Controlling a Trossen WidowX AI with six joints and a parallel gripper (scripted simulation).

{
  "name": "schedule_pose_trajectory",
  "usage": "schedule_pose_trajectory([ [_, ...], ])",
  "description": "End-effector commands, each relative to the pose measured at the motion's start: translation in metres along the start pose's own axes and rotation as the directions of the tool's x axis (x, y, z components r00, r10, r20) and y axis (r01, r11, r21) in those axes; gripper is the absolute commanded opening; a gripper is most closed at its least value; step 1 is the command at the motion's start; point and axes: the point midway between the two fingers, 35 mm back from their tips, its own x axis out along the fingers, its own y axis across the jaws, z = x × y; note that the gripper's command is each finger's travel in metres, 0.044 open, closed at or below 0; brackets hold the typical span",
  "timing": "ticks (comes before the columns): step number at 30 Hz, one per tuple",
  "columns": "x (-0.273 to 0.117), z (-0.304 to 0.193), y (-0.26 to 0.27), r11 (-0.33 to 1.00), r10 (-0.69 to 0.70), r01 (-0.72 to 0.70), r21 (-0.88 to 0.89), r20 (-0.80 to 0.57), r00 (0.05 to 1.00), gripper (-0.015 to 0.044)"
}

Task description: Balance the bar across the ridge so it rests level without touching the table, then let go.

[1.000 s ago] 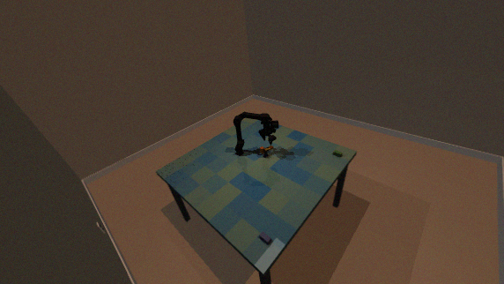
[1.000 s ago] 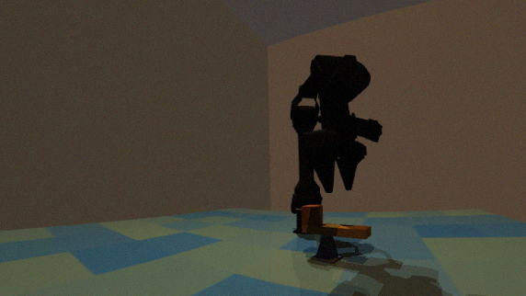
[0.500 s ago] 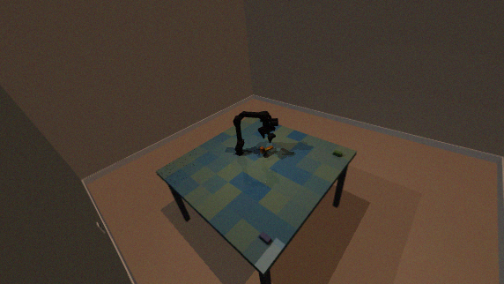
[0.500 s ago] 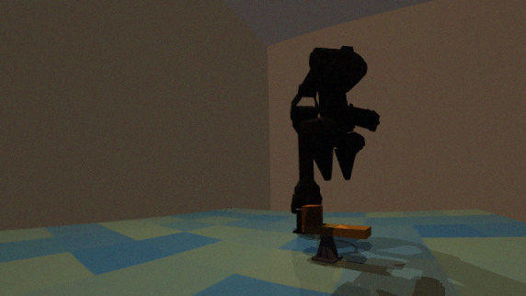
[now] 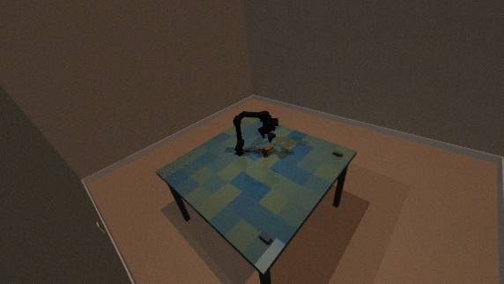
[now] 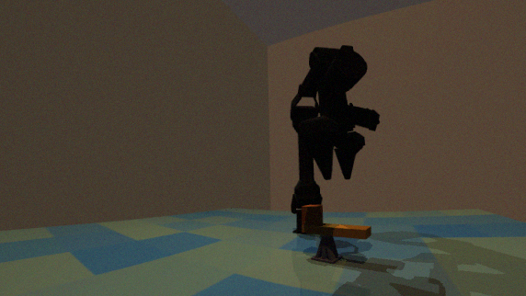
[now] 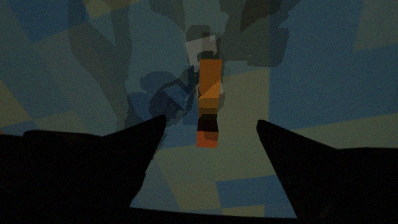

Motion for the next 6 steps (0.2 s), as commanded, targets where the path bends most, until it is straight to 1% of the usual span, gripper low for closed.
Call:
schedule_pose_trajectory([
  [1,-0.001,0.0001,0.0001,1.0,-0.001,0.001,0.0,0.002,1.0,0.044],
  [6,-0.001,0.0001,0.0001,1.0,-0.001,0.001,0.0,0.002,1.0,0.044],
])
